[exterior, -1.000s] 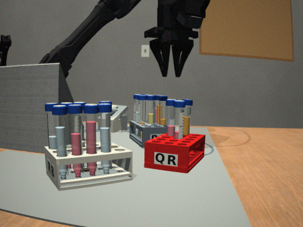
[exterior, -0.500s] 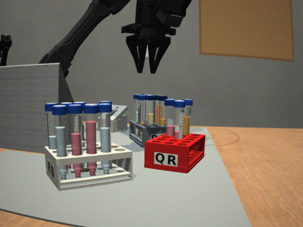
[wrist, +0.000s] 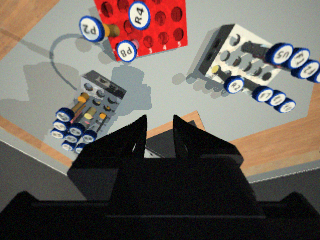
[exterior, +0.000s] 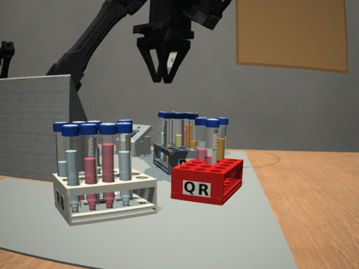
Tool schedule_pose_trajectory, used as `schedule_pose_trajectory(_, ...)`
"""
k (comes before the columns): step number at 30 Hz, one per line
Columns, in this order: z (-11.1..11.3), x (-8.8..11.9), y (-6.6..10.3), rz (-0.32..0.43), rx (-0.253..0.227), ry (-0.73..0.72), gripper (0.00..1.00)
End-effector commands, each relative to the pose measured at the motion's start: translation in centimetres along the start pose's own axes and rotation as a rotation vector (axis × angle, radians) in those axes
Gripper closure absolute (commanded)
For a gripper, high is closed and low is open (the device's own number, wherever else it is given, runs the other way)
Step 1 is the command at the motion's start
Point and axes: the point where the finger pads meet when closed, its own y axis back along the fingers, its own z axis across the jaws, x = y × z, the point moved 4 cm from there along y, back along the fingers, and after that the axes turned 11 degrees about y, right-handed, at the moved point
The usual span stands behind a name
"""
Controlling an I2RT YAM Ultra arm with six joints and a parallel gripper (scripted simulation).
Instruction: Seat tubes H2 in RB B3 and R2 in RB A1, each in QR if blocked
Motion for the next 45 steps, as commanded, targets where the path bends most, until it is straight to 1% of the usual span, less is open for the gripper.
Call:
schedule_pose_trajectory(1,-0.31,-0.59,0.56,-0.025,-0.011,0.183,0.70)
schedule_pose_trajectory(7,-0.25,-0.62,0.52,-0.024,-0.009,0.384,0.70)
schedule_pose_trajectory(9,-0.25,-0.62,0.52,-0.024,-0.009,0.384,0.70)
schedule_pose_trajectory(24,-0.21,-0.61,0.51,-0.024,-0.005,0.883,0.70)
schedule_pose_trajectory(26,-0.21,-0.61,0.51,-0.024,-0.005,0.883,0.70)
schedule_pose_trajectory(41,-0.19,-0.61,0.50,-0.025,0.000,1.383,0.70)
schedule_pose_trajectory(43,-0.19,-0.61,0.50,-0.025,0.000,1.383,0.70)
schedule_pose_trajectory(45,-0.19,-0.63,0.49,-0.025,0.002,1.450,0.70)
